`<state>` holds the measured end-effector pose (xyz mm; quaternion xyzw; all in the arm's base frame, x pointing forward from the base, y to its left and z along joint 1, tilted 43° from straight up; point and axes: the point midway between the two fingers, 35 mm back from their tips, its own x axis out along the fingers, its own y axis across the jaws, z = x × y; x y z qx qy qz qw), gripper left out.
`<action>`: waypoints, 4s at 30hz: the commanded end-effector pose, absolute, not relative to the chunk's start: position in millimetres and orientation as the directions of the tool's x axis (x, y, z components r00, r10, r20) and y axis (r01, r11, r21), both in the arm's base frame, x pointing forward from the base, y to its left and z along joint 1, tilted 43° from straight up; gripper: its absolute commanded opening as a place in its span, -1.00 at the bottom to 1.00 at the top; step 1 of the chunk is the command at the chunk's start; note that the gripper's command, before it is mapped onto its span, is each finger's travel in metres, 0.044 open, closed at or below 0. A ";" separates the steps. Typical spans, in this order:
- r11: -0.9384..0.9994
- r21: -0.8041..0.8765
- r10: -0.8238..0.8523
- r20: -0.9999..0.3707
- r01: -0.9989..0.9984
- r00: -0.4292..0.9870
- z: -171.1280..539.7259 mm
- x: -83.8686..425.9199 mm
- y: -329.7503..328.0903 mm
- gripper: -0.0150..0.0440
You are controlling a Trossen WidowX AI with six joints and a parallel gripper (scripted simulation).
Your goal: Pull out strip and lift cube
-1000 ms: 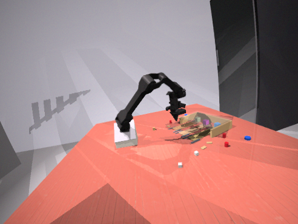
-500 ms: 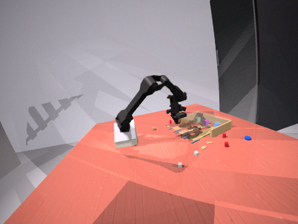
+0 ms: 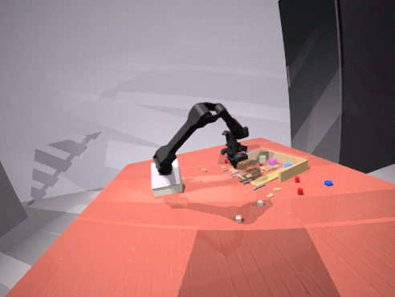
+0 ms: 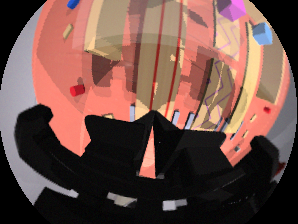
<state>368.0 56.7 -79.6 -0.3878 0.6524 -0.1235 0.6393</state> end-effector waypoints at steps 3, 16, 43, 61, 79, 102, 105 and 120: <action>0.663 -0.659 -0.669 -0.734 -0.355 0.114 -85.2 366.9 51.7 -0.49; 0.663 -0.659 -0.669 -0.734 -0.355 0.114 -85.4 366.9 51.5 -0.49; 0.663 -0.659 -0.669 -0.734 -0.355 0.114 -86.9 367.1 50.1 -0.49; 0.663 -0.659 -0.669 -0.734 -0.355 0.114 -88.0 366.6 48.8 -0.49; 0.662 -0.659 -0.670 -0.734 -0.356 0.113 -84.5 340.8 39.5 -0.49; 0.662 -0.659 -0.670 -0.734 -0.357 0.111 -79.4 308.2 26.8 -0.49; 0.662 -0.659 -0.671 -0.734 -0.357 0.111 -78.7 304.1 25.3 -0.49; 0.661 -0.659 -0.671 -0.733 -0.358 0.110 -75.1 283.9 17.7 -0.49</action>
